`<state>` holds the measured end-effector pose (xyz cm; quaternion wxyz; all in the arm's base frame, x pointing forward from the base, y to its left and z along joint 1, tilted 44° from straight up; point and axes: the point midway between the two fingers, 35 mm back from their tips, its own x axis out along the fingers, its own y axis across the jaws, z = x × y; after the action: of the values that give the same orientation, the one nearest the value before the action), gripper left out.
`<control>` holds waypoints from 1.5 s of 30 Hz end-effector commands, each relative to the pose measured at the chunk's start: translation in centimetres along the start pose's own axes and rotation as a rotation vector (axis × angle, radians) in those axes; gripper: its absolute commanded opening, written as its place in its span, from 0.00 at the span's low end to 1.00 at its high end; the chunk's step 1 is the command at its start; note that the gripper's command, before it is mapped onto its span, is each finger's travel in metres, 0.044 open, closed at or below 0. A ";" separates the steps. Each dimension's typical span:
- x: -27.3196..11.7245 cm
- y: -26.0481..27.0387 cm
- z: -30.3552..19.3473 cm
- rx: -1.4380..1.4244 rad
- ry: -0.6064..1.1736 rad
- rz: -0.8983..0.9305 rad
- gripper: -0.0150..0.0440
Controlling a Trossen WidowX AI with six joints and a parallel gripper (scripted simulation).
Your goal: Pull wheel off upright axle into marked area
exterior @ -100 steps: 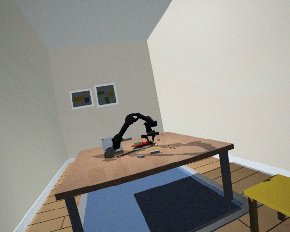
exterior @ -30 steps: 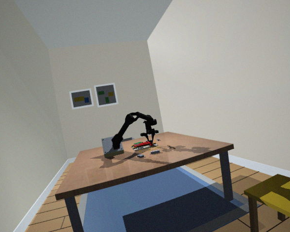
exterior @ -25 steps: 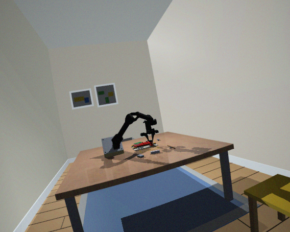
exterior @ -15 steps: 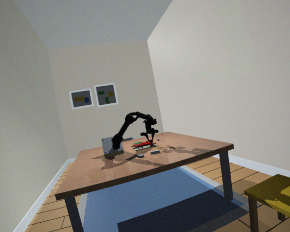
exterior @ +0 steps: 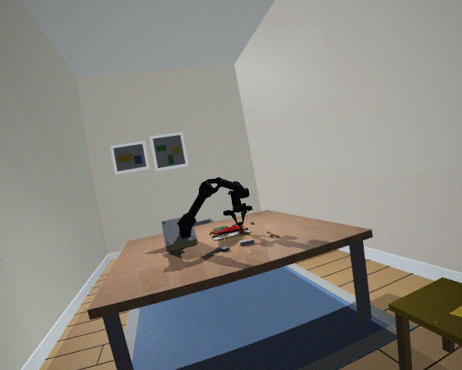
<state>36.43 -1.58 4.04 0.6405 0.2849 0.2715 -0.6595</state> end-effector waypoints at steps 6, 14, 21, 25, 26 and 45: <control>-0.4 0.1 0.0 0.004 0.004 0.001 0.25; -0.7 0.1 0.0 0.004 0.004 0.001 0.25; -1.4 0.1 0.0 0.003 0.004 0.001 0.25; -2.7 0.0 0.0 0.003 0.004 0.001 0.25; -3.1 0.0 0.0 0.003 0.004 0.001 0.25; -3.8 -1.8 3.8 -0.002 0.002 -0.001 0.25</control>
<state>35.19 -1.03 8.99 0.6405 0.2905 0.2710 -0.6572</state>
